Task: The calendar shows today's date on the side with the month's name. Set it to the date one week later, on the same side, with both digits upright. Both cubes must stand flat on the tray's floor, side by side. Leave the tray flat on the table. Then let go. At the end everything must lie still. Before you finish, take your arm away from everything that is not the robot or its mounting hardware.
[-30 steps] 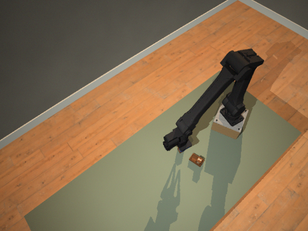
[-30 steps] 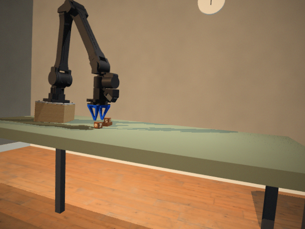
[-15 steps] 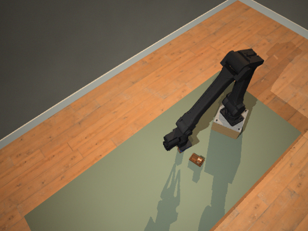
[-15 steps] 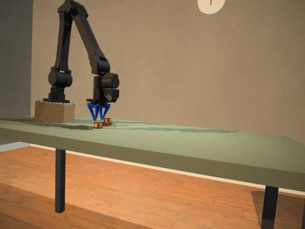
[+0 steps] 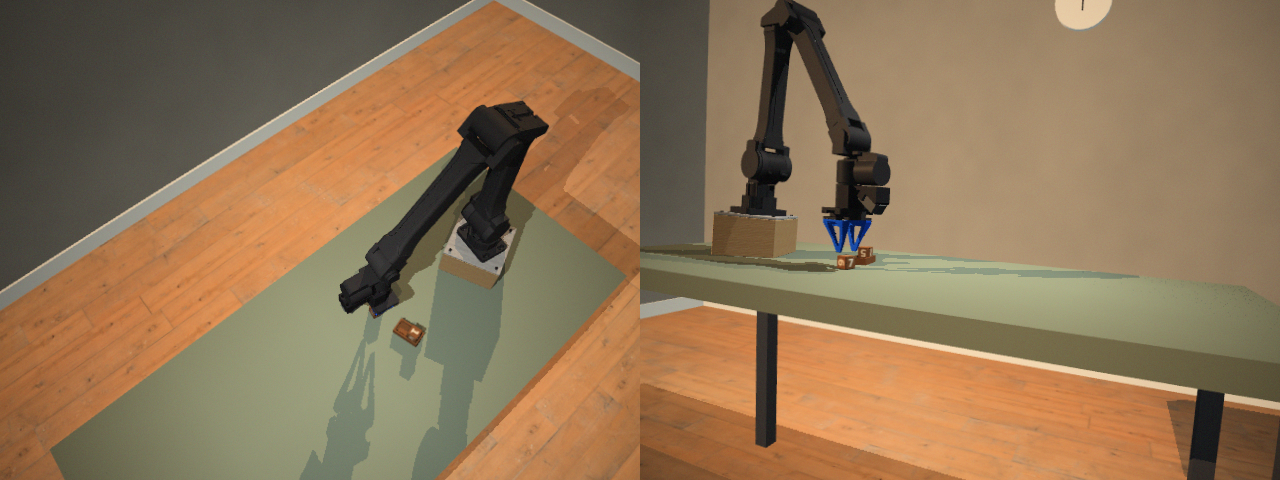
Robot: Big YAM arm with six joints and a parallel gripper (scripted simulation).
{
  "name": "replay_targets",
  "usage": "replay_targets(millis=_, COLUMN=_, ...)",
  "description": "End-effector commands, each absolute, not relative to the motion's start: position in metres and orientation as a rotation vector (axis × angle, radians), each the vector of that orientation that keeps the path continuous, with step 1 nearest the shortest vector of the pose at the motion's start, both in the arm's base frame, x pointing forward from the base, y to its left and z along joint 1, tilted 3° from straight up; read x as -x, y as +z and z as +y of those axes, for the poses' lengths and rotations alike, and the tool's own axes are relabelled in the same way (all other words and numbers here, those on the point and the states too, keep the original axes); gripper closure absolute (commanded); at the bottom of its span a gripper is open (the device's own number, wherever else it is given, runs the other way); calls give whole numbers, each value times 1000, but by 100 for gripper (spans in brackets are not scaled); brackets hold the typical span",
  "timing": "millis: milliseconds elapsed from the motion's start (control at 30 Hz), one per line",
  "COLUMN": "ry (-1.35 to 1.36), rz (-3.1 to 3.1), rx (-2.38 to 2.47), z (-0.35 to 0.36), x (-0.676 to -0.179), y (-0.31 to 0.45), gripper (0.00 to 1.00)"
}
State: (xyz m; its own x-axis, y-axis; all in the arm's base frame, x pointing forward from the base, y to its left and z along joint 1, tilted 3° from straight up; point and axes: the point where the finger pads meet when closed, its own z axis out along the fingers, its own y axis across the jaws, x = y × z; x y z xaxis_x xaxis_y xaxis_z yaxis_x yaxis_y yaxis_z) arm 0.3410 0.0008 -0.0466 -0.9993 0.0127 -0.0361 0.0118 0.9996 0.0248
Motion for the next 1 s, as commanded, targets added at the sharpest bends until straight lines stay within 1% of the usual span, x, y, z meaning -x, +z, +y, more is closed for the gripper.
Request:
replay_targets(millis=0, ry=39, rz=3075, rx=-22, z=3, x=-352, y=-42, gripper=54)
replay_targets(millis=967, ry=39, rz=3072, rx=-14, z=5, x=-352, y=-41, gripper=54)
